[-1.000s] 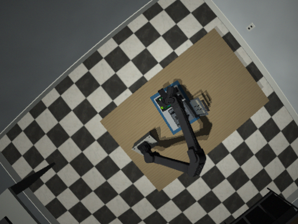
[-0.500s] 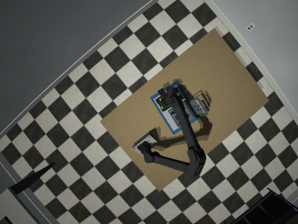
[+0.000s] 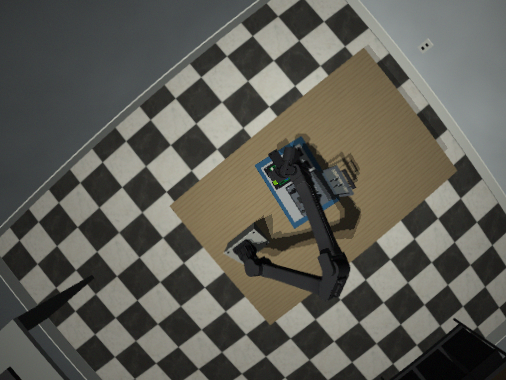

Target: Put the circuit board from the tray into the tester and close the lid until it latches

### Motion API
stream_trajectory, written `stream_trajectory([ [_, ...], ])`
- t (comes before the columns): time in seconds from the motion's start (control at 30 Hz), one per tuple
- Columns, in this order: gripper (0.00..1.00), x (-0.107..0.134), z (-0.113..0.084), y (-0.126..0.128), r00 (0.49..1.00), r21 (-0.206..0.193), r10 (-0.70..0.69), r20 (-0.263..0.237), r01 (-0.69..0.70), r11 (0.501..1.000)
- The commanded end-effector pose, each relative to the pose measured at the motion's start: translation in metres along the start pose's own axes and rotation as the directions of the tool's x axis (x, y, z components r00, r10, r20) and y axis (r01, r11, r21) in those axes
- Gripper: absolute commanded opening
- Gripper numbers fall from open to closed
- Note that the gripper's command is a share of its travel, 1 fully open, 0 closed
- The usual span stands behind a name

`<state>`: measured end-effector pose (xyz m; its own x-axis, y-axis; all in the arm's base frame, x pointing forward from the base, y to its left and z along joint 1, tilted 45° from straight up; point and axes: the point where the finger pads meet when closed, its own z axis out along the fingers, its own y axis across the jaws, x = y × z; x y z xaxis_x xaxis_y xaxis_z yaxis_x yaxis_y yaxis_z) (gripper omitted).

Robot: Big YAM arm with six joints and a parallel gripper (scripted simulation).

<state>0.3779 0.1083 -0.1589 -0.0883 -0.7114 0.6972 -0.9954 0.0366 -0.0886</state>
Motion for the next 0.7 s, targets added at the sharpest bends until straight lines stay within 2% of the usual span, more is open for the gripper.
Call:
stream_trajectory([
  [0.0, 0.92, 0.003, 0.004, -0.006, 1.000, 0.003, 0.008, 0.009, -0.008, 1.000],
  [0.27, 0.92, 0.002, 0.018, -0.002, 1.000, -0.004, 0.002, 0.003, -0.002, 1.000],
  [0.47, 0.92, 0.003, 0.018, -0.008, 1.000, 0.006, 0.014, 0.012, -0.014, 1.000],
  [0.67, 0.92, 0.003, 0.028, -0.004, 1.000, -0.001, 0.006, 0.005, -0.006, 1.000],
])
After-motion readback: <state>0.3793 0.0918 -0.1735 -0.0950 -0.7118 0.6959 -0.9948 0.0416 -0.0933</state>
